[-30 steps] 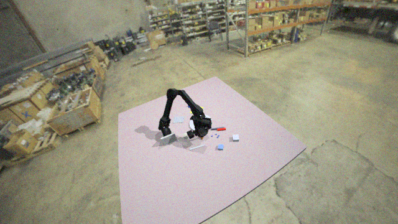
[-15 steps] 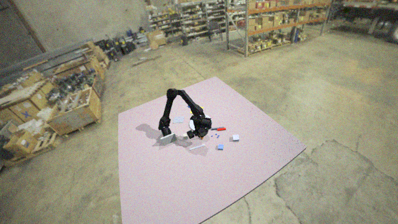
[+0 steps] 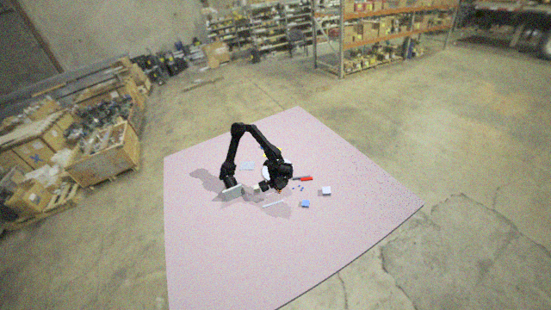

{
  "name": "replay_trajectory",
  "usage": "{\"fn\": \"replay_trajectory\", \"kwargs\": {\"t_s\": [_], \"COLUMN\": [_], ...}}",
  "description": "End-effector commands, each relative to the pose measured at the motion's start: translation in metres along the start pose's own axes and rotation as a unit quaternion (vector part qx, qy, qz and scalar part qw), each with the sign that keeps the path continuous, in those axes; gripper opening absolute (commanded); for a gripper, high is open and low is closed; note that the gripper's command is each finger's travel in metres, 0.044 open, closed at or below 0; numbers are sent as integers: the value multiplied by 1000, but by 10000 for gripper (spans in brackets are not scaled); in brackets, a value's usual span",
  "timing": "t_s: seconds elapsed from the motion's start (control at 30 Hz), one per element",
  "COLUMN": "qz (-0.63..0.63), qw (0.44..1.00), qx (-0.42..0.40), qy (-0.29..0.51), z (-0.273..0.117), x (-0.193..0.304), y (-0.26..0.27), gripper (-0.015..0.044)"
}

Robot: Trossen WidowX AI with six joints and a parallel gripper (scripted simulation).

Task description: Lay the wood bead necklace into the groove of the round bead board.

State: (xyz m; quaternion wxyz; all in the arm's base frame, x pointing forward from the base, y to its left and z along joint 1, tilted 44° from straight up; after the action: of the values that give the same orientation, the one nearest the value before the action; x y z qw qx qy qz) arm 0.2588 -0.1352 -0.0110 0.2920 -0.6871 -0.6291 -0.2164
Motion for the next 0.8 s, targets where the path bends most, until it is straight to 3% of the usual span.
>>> {"fn": "replay_trajectory", "kwargs": {"t_s": [0.0,0.63,0.77], "qz": [0,0,1], "qw": [1000,1000,1000], "qx": [0,0,0], "qy": [0,0,1], "z": [0,0,-8], "x": [0,0,0], "y": [0,0,0], "gripper": [0,0,105]}}
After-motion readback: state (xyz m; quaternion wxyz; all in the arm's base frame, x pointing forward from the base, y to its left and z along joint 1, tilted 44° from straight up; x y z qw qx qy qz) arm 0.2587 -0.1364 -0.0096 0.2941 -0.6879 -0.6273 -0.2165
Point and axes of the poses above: the point midway between the two fingers, 35 mm back from their tips, its own z axis out along the fingers, its own y axis across the jaws, x = y × z, the point moved 10 cm from there along -z, back along the fingers, and after that the axes turned 15 degrees about z, right-handed, at the moved point
